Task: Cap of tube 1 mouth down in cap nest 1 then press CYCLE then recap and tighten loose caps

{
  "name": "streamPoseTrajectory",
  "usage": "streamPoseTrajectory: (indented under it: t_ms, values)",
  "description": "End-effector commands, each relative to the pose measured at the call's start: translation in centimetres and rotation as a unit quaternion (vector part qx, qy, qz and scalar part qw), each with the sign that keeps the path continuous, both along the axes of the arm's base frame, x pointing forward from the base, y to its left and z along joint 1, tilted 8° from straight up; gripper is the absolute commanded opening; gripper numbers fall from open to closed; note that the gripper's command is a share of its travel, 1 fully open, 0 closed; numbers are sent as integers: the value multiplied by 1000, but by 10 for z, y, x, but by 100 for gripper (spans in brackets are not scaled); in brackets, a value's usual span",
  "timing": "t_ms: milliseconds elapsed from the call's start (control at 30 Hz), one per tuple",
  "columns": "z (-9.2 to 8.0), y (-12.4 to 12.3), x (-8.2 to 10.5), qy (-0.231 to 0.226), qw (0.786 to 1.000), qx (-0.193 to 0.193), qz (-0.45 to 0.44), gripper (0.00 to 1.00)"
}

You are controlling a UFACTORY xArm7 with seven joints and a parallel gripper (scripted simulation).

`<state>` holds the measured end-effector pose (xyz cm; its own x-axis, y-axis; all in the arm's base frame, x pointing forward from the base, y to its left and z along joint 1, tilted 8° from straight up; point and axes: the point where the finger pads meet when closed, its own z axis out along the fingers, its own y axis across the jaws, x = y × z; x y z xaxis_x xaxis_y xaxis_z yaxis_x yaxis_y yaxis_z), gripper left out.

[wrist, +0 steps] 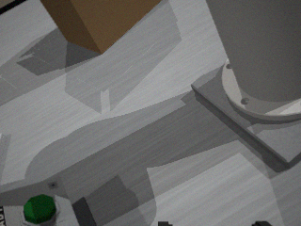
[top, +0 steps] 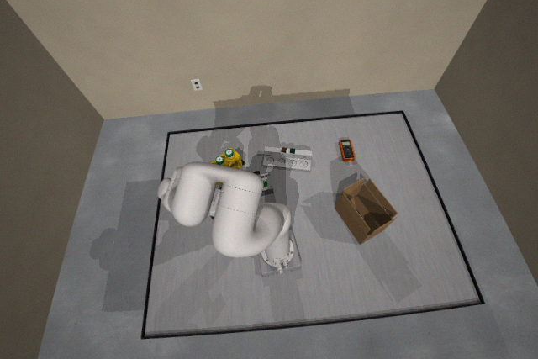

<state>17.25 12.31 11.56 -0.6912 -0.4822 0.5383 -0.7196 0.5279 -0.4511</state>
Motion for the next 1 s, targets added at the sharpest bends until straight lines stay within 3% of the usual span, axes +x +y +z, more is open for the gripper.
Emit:
streamPoseTrajectory:
  t_ms: [0, 567, 600, 967]
  values:
    - [0, 1, 0, -1, 1000, 1, 0, 46]
    - [0, 1, 0, -1, 1000, 1, 0, 46]
    - [3, -4, 7, -4, 1000, 3, -7, 46]
    - [25, 4, 43, 56, 990, 93, 93, 46]
